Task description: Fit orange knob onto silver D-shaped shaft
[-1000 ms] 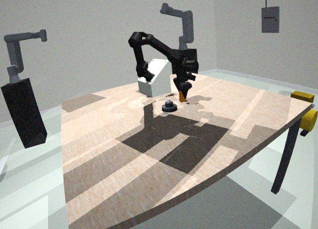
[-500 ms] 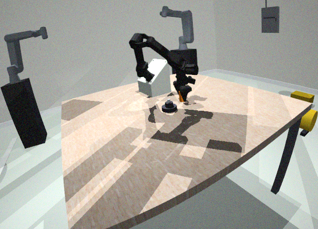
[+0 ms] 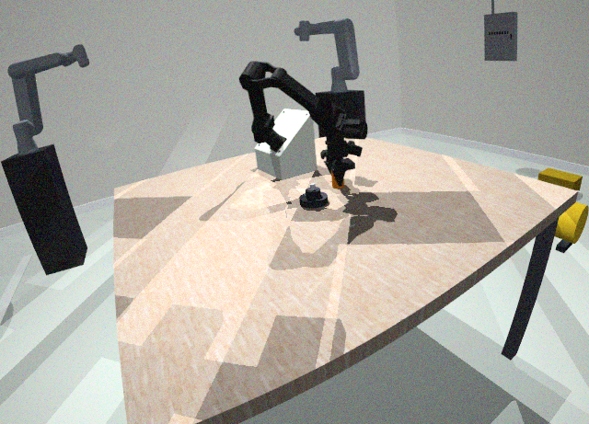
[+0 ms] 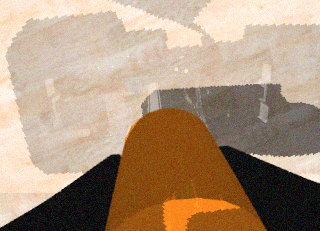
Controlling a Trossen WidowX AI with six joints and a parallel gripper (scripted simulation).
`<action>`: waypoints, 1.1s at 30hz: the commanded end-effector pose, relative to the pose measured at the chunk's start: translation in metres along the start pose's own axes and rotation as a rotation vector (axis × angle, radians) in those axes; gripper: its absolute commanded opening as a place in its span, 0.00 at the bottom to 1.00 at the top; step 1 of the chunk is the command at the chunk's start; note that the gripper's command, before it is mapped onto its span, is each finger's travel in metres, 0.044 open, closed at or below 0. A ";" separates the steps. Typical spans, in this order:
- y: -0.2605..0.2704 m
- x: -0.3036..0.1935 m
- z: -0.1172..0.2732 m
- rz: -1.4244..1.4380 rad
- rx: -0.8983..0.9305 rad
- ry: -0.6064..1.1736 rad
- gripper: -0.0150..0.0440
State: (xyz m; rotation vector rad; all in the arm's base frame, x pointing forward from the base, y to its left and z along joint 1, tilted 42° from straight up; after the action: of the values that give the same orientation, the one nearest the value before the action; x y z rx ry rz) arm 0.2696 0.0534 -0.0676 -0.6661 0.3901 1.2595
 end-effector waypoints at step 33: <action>0.009 0.011 0.150 0.013 -0.160 -0.003 0.25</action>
State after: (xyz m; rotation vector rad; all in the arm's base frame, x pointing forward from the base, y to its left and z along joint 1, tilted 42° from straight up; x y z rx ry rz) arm 0.2560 0.1539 0.0327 -0.7487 0.3444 1.2966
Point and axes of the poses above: the point midway between the two fingers, 35 mm back from their tips, its own z axis back along the fingers, its own y axis across the jaws, x = y × z, the point moved 4 cm from there along z, back along the fingers
